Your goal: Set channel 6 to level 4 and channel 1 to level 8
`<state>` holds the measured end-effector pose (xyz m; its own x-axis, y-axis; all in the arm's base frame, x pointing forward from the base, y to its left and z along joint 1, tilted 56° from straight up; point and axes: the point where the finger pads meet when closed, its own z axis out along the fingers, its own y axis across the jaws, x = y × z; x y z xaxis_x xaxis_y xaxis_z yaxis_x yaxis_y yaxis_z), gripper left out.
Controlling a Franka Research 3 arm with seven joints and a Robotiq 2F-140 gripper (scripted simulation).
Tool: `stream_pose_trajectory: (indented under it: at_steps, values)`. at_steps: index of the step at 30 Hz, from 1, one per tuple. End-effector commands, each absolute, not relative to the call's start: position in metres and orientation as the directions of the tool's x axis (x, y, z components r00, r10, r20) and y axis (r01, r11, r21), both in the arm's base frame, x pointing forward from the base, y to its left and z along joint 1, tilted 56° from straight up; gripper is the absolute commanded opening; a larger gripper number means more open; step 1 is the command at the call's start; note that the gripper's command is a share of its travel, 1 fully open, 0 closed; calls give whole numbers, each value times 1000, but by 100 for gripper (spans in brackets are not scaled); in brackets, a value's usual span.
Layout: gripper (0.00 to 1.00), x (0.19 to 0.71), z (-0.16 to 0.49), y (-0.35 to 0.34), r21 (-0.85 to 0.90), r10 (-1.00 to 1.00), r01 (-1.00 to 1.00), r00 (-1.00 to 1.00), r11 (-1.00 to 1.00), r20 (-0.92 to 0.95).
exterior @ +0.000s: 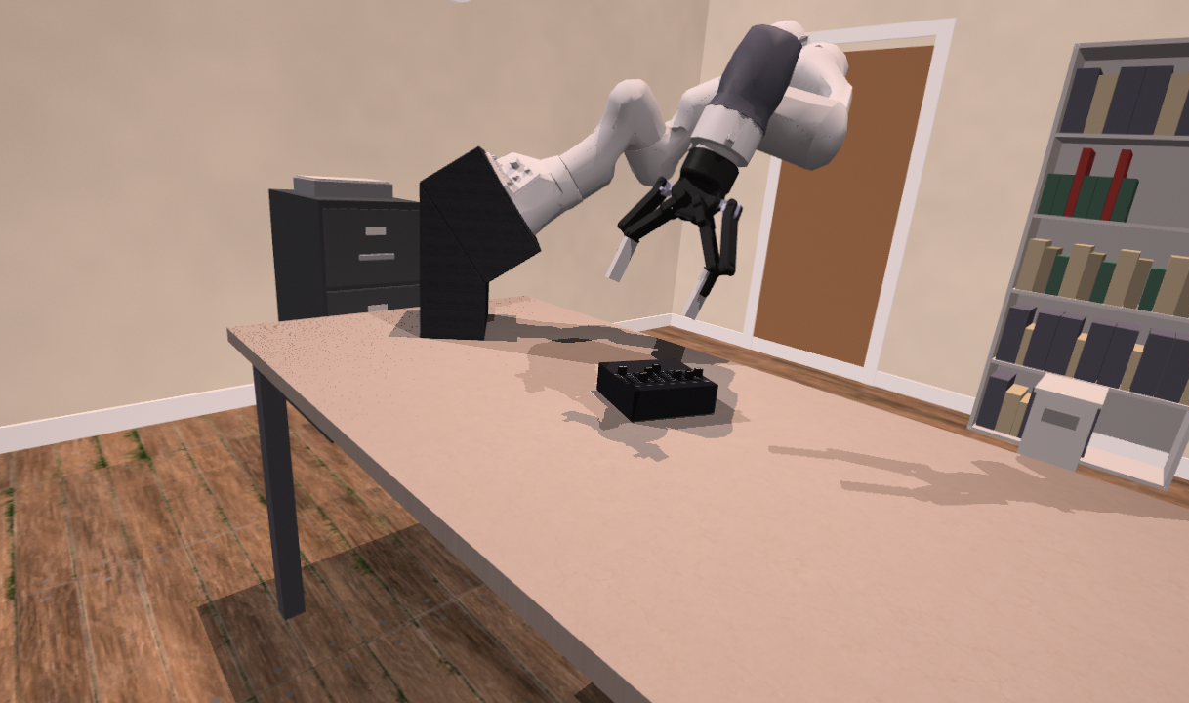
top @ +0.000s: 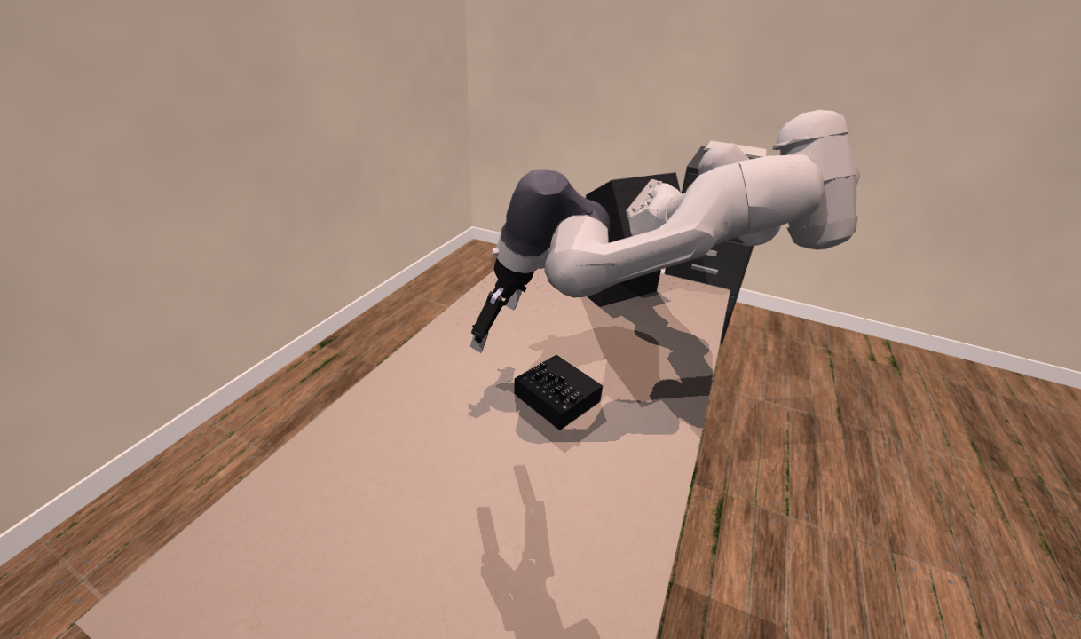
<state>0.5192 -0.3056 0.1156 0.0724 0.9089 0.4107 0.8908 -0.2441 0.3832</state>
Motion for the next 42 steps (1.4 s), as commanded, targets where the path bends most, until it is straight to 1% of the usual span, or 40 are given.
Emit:
stream_pose_trajectory:
  at_steps: [1, 2, 3, 6, 8, 11, 14, 42]
  values:
    - [100, 504, 123, -261, 441, 874, 873, -35, -210, 484]
    - [100, 496, 127, -241, 451, 850, 861, -44, -234, 525]
    - [100, 496, 127, -241, 451, 850, 861, -44, -234, 525]
    - [100, 483, 136, -209, 469, 808, 840, -63, -275, 586]
    - [100, 483, 136, -209, 469, 808, 840, -63, -275, 586]
    - [100, 471, 146, -178, 485, 763, 815, -86, -316, 641]
    - [100, 466, 151, -164, 493, 743, 804, -97, -334, 662]
    - [100, 465, 151, -162, 494, 740, 802, -99, -337, 665]
